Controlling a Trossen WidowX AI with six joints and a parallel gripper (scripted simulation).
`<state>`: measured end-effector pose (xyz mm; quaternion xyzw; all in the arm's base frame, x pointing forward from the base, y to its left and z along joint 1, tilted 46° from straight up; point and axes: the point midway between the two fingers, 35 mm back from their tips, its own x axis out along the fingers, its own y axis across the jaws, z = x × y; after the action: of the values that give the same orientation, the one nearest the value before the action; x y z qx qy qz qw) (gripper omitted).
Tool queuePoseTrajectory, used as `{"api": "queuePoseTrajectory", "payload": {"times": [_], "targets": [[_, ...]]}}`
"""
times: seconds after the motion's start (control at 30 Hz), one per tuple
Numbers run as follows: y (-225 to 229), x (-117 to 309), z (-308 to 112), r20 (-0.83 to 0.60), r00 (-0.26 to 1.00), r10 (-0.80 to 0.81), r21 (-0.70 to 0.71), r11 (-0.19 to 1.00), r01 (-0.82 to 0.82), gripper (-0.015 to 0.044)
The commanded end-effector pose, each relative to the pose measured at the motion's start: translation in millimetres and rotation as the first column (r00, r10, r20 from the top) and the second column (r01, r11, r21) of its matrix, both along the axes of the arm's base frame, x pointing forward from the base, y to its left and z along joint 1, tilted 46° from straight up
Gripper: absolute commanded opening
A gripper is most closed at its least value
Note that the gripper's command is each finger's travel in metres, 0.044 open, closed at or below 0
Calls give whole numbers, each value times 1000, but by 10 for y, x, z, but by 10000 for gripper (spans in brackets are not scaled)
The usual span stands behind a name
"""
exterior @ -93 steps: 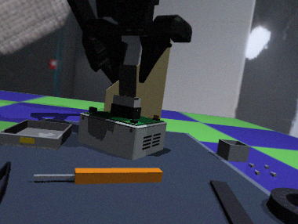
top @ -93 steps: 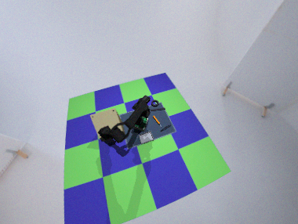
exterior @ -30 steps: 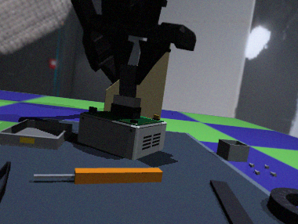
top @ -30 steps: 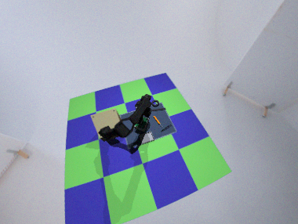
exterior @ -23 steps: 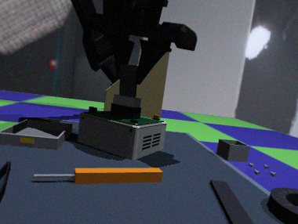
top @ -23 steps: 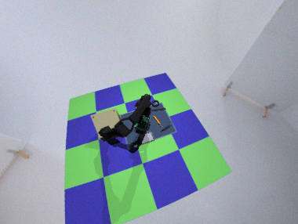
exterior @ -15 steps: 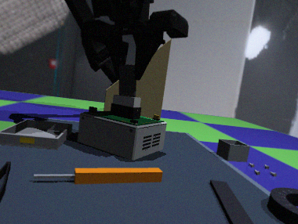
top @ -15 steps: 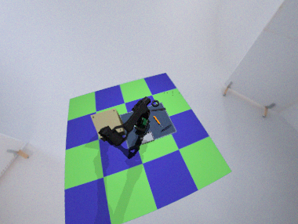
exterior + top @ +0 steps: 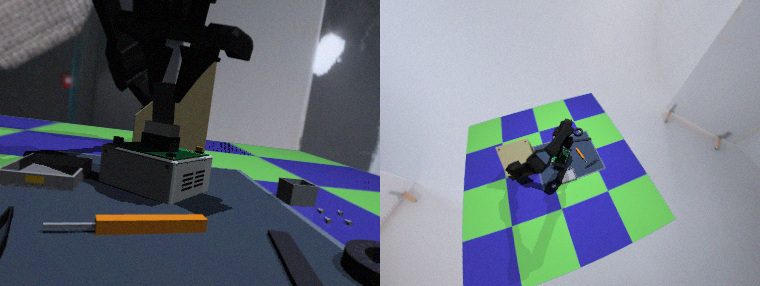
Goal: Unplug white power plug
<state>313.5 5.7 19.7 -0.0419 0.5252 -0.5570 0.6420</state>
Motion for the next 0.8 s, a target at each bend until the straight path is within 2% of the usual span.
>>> {"api": "queuePoseTrajectory", "payload": {"times": [0.0, 0.37, 0.63, 0.77], "targets": [[155, 36, 76, 11, 999, 31, 2, 1000, -31, 0], [71, -109, 217, 157, 979, 132, 178, 971, -160, 0], [142, -32, 170, 79, 993, 84, 89, 992, -91, 0], [180, -28, 208, 79, 993, 83, 90, 992, -90, 0]]}}
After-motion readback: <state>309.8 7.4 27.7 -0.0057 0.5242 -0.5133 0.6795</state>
